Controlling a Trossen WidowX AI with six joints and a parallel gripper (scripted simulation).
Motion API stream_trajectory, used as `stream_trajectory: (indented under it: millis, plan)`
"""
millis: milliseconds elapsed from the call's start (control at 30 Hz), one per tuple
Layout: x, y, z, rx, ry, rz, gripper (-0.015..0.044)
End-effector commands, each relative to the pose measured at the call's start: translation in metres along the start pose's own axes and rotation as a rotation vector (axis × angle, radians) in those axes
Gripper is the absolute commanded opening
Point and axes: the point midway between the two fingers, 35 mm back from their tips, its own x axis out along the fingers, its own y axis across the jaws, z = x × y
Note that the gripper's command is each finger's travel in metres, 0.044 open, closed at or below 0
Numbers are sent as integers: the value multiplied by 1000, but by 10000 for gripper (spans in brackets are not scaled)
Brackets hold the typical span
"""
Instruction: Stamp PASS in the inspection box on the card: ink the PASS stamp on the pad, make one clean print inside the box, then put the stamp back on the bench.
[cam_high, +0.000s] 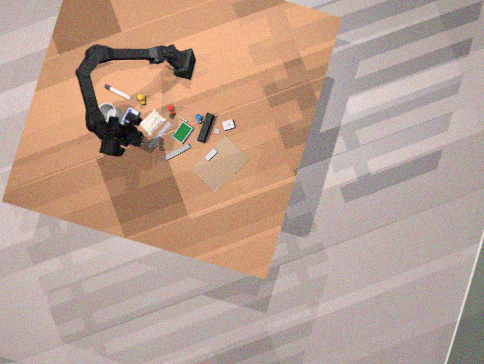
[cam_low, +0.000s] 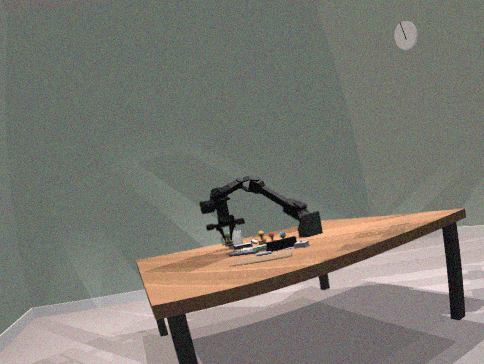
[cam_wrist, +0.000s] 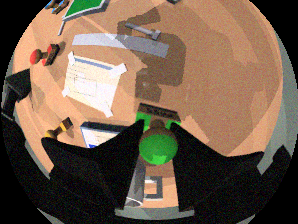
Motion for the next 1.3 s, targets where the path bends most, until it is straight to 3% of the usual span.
stream_trajectory:
  millis: [0,533,833,967,1267]
  plan:
    - [8,0,-1,-2,6,-3,0]
    - [30,1,-2,-2,9,-4,0]
    - [27,1,-2,0,3,0,236]
    - [24,1,-1,-2,3,0,253]
    - [-87,2,0,-104,10,-13,253]
